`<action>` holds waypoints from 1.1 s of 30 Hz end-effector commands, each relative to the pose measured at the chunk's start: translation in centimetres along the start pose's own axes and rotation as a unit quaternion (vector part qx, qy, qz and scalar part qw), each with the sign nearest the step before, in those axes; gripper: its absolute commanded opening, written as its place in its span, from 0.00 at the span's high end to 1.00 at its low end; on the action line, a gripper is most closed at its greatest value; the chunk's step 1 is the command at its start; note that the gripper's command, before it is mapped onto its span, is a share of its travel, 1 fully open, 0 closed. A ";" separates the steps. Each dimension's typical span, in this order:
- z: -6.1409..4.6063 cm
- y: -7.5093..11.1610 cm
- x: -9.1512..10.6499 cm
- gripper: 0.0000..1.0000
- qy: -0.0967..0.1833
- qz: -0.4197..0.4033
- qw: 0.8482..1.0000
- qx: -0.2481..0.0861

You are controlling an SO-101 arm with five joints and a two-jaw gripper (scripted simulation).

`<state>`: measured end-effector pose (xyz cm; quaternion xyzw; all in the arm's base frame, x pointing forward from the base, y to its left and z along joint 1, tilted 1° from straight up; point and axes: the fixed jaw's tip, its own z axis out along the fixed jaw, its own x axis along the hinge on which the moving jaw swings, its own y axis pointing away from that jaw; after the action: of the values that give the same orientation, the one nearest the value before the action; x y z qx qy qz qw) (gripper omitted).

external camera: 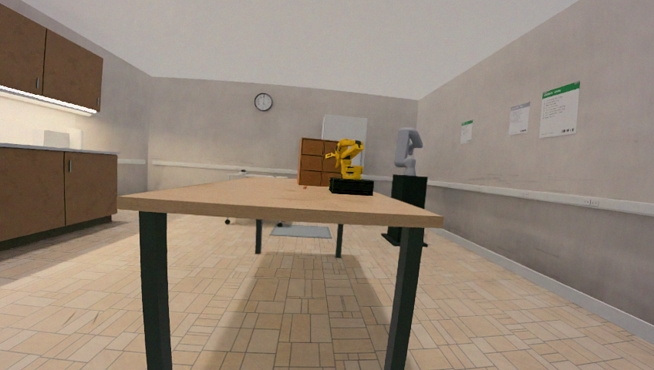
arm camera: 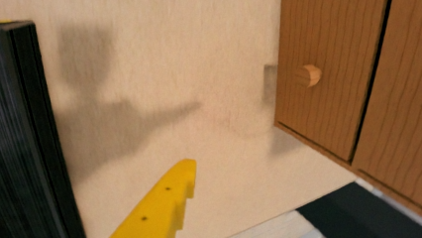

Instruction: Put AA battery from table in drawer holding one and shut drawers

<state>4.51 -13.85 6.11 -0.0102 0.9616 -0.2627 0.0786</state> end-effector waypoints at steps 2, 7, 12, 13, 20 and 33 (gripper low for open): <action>0.2 0.5 0.1 0.50 -0.002 -0.066 0.998 -0.009; 0.2 0.5 0.1 0.50 -0.003 -0.116 0.993 -0.009; 0.2 0.5 0.1 0.50 -0.004 -0.166 0.986 -0.009; 0.2 0.5 0.1 0.50 -0.005 -0.178 0.984 -0.009; 0.2 0.4 0.2 0.50 -0.007 -0.264 0.964 -0.009; 0.2 0.3 0.2 0.50 -0.010 -0.395 0.919 -0.007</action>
<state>4.35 -13.94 6.13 -0.3541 0.8941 -0.2737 -0.0140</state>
